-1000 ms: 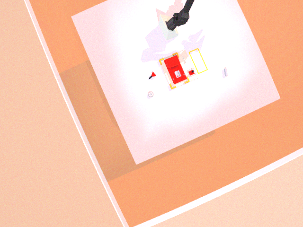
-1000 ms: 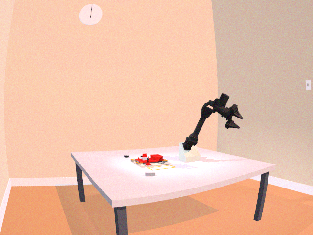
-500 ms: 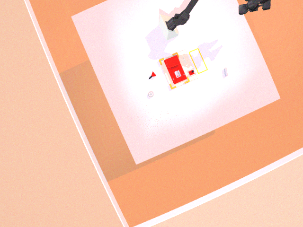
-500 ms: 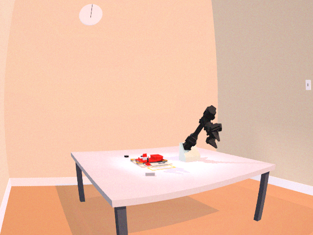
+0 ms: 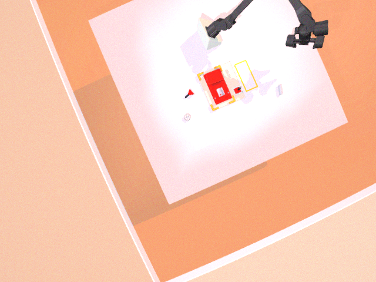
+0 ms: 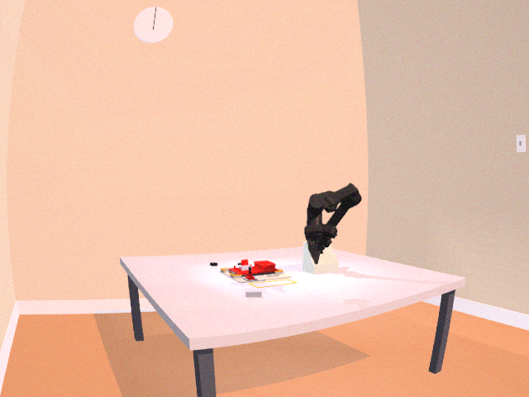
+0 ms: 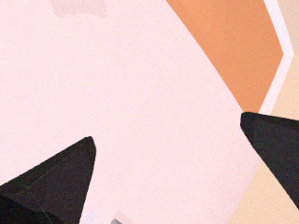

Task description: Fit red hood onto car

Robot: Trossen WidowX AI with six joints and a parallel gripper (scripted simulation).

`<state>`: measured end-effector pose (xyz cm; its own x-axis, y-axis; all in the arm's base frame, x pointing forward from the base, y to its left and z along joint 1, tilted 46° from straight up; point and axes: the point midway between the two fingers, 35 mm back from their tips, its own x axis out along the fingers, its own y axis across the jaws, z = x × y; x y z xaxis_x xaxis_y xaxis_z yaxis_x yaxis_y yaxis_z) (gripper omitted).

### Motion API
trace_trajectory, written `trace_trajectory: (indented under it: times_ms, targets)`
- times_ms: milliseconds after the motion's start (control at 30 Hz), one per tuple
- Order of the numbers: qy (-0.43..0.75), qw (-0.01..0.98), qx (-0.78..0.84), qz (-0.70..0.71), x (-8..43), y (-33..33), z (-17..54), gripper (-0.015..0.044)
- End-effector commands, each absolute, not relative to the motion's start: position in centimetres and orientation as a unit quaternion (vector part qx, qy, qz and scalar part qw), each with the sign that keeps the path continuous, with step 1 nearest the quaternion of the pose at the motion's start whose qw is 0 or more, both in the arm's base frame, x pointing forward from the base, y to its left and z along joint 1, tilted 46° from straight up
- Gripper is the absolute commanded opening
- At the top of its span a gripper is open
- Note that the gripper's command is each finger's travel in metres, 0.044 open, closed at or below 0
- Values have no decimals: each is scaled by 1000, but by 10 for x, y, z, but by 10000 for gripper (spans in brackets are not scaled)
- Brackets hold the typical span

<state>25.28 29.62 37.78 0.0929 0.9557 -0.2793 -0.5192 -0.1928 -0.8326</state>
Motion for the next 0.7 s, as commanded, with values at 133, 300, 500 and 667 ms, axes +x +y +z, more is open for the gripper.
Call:
trace_trajectory:
  times_ms: [133, 300, 500, 667]
  targets:
    - [-134, 606, -485, 616, 318, 255, 301, 440]
    - [-67, 610, -496, 615, 348, 221, 251, 440]
    - [12, 610, -497, 617, 369, 173, 191, 440]
    - [75, 609, -486, 623, 375, 128, 142, 440]
